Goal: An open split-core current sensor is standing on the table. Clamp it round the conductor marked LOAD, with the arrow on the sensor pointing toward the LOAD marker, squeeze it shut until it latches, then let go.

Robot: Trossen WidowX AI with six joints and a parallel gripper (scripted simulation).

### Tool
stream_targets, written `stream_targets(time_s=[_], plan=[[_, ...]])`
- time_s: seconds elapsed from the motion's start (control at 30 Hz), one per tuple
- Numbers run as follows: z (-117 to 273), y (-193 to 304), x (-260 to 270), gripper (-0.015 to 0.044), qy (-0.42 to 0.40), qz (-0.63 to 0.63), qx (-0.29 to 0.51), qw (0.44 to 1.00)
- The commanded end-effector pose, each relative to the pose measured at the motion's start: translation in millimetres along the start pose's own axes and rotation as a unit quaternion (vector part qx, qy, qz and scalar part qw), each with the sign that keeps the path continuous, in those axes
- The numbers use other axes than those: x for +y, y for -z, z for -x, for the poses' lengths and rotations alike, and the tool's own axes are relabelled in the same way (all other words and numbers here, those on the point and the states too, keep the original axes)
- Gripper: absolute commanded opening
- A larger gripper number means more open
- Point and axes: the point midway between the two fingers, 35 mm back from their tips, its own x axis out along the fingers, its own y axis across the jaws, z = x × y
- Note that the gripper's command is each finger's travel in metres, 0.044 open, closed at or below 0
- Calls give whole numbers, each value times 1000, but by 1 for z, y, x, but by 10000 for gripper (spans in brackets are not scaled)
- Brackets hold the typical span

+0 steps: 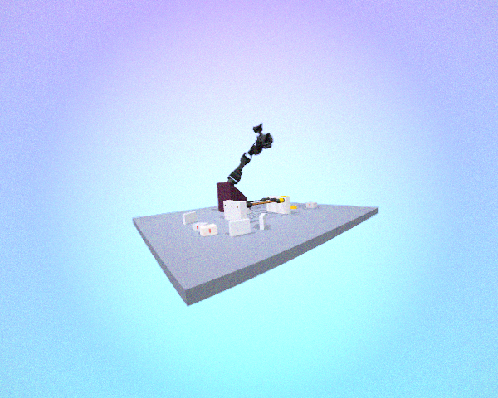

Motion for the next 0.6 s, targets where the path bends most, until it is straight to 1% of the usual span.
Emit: stream_targets(time_s=[0.0,0.13,0.27,0.33,0.57], plan=[[31,-34,43,440,-99,-106,-57,988],[74,-66,83,440,-215,-211,-95,949],[123,-90,113,440,-329,-301,-108,889],[131,-93,118,440,-349,-314,-107,876],[130,-93,119,440,-352,-312,-104,876]])
